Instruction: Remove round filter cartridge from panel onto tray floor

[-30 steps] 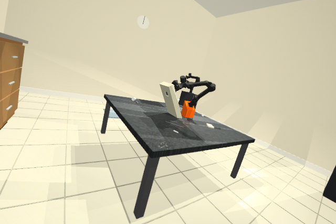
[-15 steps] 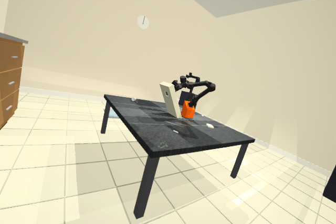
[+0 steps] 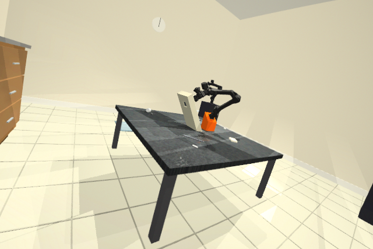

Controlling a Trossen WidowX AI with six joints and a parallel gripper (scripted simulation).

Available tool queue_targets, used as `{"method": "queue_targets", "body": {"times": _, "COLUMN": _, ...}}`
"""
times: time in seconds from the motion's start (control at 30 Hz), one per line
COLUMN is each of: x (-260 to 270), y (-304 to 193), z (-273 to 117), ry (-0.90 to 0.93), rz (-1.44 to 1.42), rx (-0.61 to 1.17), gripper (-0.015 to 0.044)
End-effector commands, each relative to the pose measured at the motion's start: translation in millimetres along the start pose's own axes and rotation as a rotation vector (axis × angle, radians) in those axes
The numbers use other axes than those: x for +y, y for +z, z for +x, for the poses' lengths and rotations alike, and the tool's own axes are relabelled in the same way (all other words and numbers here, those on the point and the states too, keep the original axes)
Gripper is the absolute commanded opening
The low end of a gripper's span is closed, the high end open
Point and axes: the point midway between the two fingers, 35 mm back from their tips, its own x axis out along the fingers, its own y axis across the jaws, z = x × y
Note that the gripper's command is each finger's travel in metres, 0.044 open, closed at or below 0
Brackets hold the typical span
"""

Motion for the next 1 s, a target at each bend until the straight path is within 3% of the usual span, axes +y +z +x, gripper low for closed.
{"method": "queue_targets", "body": {"times": 0.0, "x": -2.2, "y": -0.9, "z": -16.7, "ry": -0.013, "rz": 0.002, "rx": -0.011, "gripper": 0.0000}}
{"method": "queue_targets", "body": {"times": 0.17, "x": 0.4, "y": -3.3, "z": -30.9, "ry": -0.005, "rz": 0.002, "rx": -0.012, "gripper": 0.0000}}
{"method": "queue_targets", "body": {"times": 0.97, "x": -32.8, "y": -55.8, "z": -22.1, "ry": -0.005, "rz": 0.003, "rx": -0.012, "gripper": 0.0000}}
